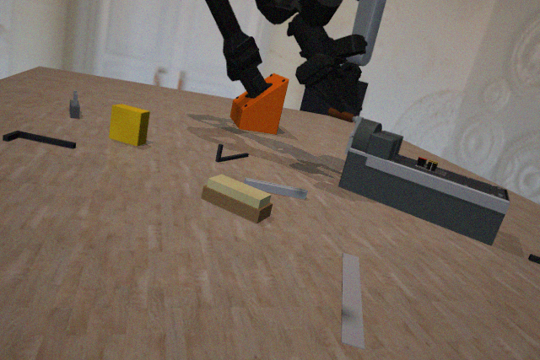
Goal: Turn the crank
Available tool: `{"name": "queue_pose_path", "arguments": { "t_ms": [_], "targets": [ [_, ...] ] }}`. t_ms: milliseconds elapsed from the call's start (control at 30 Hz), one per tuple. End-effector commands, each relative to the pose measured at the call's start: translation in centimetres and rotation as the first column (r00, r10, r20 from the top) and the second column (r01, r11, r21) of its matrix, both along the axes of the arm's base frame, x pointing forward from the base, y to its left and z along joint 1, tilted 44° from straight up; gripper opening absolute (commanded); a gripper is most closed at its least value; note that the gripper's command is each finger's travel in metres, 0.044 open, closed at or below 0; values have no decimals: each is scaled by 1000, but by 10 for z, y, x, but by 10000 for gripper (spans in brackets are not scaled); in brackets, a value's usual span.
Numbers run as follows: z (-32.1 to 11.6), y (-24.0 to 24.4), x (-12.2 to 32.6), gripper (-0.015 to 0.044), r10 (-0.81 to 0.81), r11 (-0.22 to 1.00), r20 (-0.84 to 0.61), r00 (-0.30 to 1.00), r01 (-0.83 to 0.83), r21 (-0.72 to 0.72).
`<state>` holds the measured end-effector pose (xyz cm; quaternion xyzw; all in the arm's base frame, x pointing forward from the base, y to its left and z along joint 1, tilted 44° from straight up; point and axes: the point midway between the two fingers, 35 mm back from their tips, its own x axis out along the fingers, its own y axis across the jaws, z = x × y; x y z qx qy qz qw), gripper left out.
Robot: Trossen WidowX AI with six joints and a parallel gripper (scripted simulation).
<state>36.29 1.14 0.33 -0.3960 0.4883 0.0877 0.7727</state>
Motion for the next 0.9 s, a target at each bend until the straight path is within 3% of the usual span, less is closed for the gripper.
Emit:
{"name": "queue_pose_path", "arguments": {
  "t_ms": [0, 700, 867],
  "targets": [
    [-11, -5, -6, 440, 4, 1000, -21, 1000, -4, -1],
    [-29, -23, -11, 440, 4, 1000, -20, 1000, -4, -3],
    [-29, -23, -11, 309, 4, 1000, -20, 1000, -4, -3]
  ]
}}
